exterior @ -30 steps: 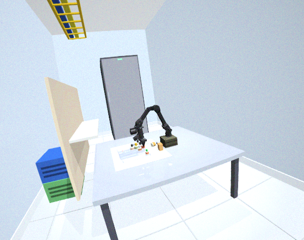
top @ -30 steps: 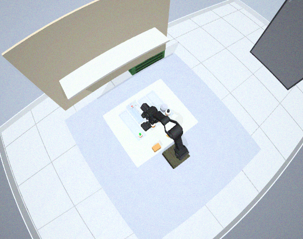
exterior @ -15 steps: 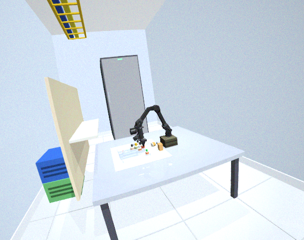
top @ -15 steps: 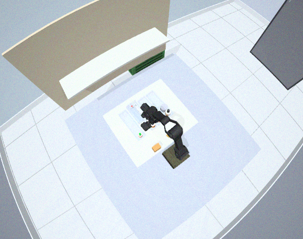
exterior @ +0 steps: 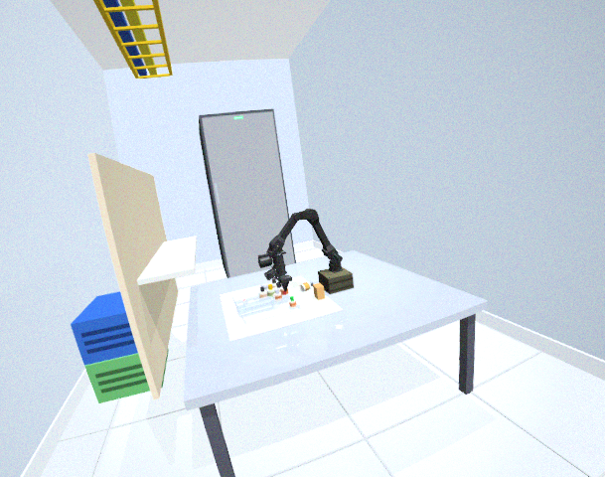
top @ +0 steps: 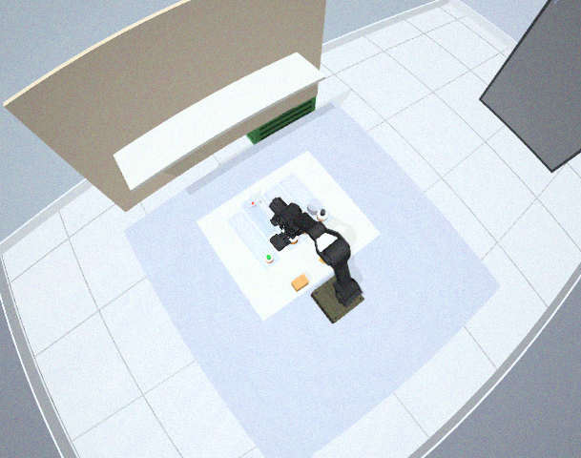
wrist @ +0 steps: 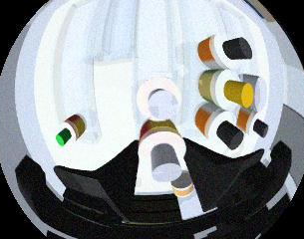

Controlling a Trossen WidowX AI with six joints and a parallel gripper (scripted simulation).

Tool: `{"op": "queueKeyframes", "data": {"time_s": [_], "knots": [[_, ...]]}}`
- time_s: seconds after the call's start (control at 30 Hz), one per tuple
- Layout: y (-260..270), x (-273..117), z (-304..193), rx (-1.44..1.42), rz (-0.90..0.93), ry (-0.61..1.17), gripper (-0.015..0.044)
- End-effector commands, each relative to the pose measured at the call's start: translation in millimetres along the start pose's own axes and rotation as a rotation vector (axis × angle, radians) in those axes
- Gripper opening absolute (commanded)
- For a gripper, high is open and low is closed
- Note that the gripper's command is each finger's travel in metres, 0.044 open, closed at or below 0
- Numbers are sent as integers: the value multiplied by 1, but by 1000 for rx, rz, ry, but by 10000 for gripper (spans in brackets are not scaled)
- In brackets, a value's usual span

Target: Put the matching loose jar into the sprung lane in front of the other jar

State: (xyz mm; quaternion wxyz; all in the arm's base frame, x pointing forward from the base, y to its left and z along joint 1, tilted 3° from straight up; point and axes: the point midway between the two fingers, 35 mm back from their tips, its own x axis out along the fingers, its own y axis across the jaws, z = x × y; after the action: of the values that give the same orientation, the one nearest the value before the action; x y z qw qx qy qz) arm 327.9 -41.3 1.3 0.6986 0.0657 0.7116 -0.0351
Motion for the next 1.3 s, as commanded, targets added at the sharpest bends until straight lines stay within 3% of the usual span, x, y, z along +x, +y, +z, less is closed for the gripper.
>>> {"op": "queueKeyframes", "data": {"time_s": [0.0, 1.27], "knots": [[1, -3, 9, 1, 5, -32, 0], [1, 1, 13, 1, 5, -32, 0]]}}
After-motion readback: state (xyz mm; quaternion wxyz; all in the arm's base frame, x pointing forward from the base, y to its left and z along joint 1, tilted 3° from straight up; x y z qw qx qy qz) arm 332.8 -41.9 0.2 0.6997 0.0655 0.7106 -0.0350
